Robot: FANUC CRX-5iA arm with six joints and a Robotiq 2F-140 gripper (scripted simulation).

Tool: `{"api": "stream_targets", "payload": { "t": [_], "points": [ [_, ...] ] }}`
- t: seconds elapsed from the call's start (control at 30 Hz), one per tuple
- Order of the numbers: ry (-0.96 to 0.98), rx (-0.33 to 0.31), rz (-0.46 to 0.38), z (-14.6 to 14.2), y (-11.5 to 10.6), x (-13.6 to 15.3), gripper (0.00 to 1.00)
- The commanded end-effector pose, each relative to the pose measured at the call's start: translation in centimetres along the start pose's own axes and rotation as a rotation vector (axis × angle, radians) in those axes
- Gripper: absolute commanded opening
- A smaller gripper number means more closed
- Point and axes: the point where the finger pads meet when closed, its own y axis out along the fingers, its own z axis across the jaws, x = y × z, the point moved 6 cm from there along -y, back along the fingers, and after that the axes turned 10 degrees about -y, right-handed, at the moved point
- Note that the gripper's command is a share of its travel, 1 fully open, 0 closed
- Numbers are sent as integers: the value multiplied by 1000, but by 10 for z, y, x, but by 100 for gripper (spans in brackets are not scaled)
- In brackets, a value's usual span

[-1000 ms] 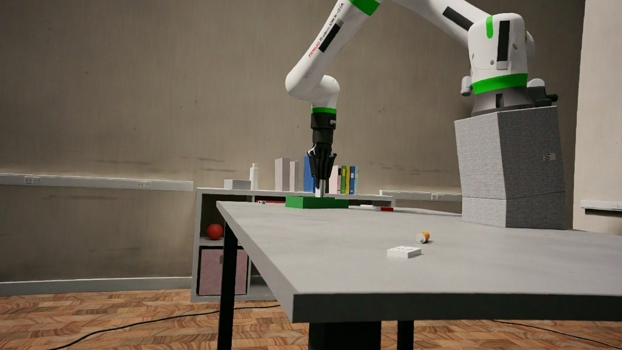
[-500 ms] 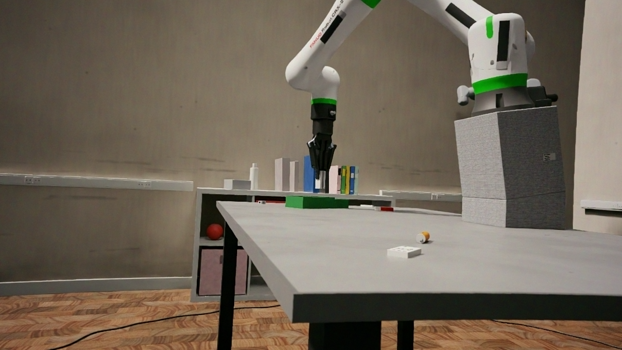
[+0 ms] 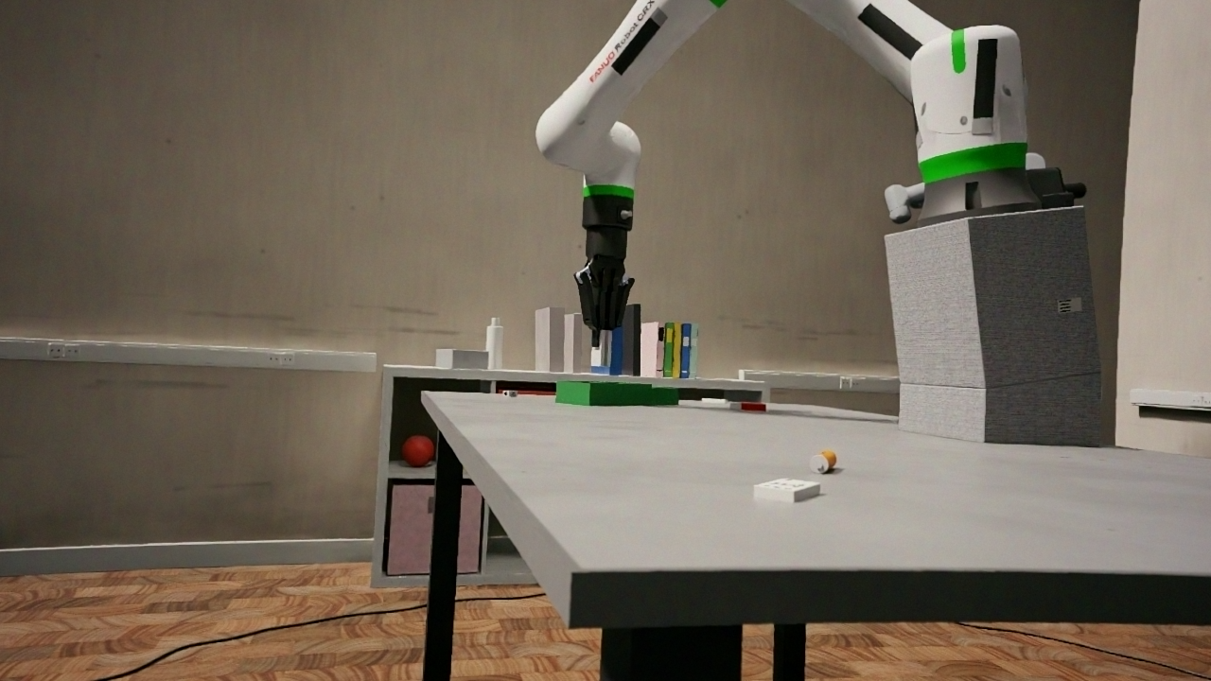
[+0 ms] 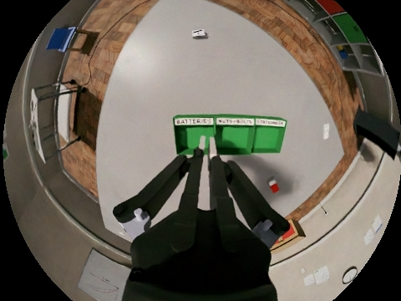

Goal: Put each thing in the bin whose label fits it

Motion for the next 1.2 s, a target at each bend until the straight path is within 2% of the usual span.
{"api": "stream_targets", "payload": {
  "t": [0.0, 0.17, 0.9, 1.17],
  "points": [
    [0, 1, 0, -16, 0, -1, 15],
    [0, 1, 0, -20, 0, -1, 15],
    [0, 1, 0, -20, 52, -1, 15],
    [0, 1, 0, -20, 52, -1, 15]
  ]
}}
